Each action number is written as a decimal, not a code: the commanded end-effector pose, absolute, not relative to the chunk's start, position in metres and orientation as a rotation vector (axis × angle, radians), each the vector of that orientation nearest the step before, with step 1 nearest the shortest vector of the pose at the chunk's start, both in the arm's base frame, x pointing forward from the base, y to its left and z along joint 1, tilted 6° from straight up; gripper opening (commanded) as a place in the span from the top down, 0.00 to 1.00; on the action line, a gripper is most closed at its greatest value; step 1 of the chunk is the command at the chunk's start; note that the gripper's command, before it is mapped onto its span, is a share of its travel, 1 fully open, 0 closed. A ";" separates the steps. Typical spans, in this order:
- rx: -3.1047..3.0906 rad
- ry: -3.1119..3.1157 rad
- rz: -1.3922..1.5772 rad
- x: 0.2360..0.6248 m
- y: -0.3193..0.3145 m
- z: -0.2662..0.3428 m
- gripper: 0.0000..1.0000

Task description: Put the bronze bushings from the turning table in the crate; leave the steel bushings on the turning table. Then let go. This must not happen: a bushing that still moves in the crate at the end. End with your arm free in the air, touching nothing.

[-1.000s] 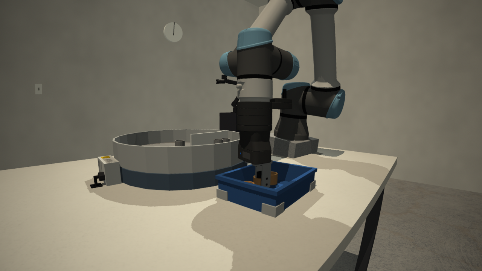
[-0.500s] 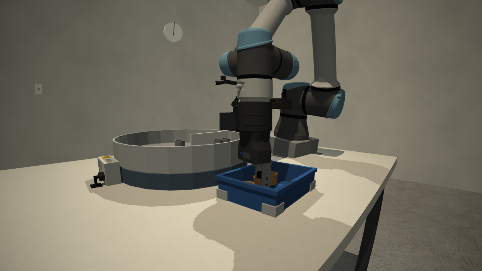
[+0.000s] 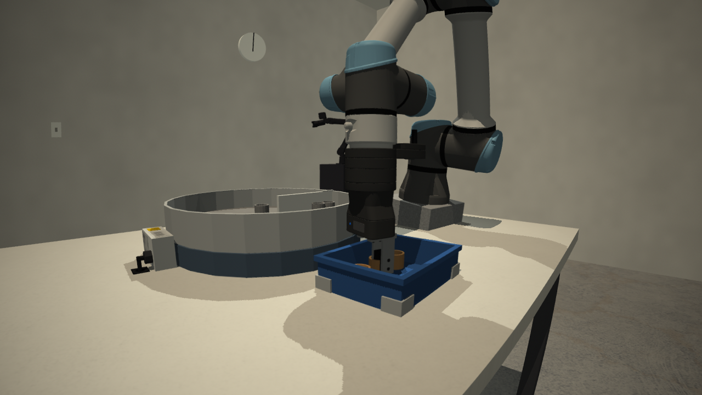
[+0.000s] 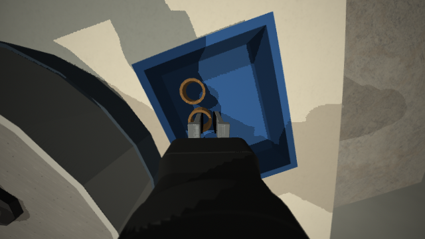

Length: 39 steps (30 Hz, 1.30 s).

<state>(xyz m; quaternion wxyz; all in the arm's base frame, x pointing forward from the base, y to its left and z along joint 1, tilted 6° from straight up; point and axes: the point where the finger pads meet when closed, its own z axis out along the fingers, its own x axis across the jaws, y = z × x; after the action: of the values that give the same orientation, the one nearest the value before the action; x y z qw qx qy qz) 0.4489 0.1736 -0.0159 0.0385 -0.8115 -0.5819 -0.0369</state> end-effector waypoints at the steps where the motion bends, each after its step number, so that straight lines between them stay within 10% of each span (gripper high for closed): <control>1: -2.489 -1.785 -0.115 0.449 0.174 -0.015 0.58; 39: -2.489 -1.785 -0.115 0.449 0.173 -0.010 0.58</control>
<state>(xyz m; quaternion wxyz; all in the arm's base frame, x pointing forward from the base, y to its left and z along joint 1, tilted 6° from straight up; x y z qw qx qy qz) 0.4489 0.1731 -0.0104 0.0384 -0.8115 -0.5820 -0.0371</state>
